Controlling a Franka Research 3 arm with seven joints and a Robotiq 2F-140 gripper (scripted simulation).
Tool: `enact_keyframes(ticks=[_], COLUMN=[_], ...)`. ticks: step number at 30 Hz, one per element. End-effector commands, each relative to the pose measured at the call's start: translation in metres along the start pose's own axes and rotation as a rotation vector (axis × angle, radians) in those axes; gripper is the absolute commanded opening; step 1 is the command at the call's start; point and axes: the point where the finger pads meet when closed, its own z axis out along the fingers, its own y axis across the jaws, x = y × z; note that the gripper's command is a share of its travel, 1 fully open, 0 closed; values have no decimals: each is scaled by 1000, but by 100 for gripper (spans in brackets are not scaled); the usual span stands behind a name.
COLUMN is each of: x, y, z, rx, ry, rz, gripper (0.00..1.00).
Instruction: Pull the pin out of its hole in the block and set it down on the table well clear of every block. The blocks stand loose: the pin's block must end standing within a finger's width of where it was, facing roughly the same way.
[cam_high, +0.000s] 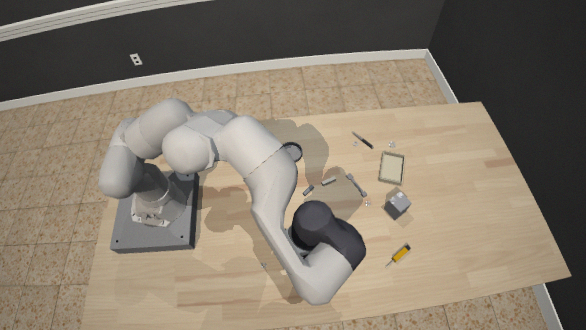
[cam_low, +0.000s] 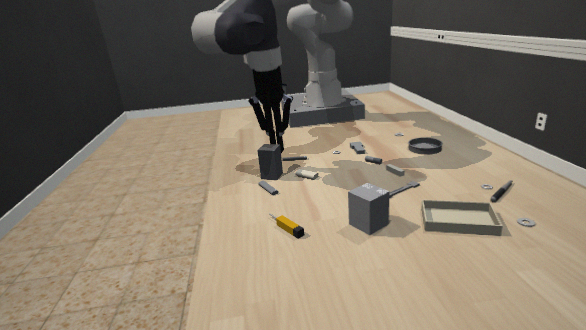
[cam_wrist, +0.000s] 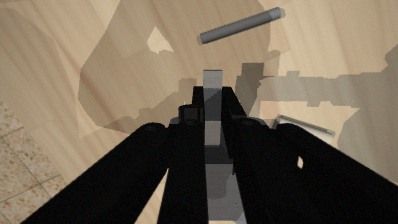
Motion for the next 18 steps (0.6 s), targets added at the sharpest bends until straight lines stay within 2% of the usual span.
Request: enact_keyframes(ticks=[1, 18], x=[-1, 1], y=[-1, -1], z=[-1, -1], rx=[4, 6], ry=[-5, -4], rz=[-12, -23], gripper=[10, 10])
